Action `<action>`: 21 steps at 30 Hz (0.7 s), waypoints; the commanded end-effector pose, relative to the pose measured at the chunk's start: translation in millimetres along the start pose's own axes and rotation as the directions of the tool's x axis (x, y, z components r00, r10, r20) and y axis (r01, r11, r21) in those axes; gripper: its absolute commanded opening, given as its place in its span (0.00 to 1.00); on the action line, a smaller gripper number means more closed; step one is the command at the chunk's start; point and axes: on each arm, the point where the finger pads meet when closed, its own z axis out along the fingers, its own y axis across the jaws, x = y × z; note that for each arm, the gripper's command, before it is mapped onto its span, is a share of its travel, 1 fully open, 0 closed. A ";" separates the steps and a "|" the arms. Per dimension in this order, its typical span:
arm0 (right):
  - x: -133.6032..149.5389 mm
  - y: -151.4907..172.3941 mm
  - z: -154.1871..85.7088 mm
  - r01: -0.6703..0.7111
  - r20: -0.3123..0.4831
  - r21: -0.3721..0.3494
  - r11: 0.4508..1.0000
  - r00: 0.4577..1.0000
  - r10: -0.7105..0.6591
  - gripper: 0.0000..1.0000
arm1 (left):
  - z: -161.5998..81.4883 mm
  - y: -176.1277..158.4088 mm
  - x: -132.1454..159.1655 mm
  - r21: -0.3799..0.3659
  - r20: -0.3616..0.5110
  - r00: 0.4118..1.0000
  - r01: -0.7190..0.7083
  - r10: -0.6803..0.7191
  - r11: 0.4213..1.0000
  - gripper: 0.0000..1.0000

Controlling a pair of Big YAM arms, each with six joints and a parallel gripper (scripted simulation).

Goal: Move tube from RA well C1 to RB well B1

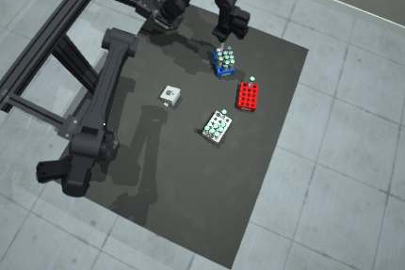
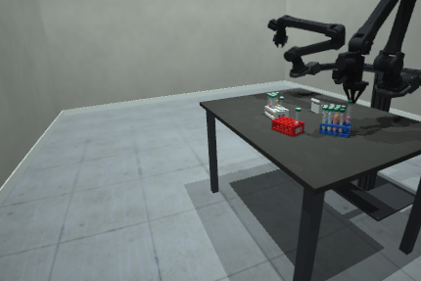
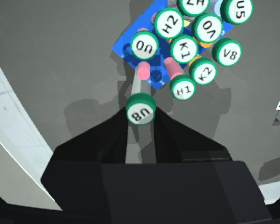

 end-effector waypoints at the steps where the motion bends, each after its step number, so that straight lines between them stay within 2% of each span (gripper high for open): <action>1: -8.2 8.7 -11.1 -0.008 0.016 -0.029 1.000 1.000 0.009 0.30 | 6.4 -4.7 1.7 0.003 -0.011 1.000 -0.001 0.001 1.000 0.00; 21: -8.2 8.7 -11.1 -0.008 0.016 -0.029 1.000 1.000 0.009 0.30 | 14.9 -6.7 2.1 0.004 -0.011 1.000 -0.003 0.003 1.000 0.00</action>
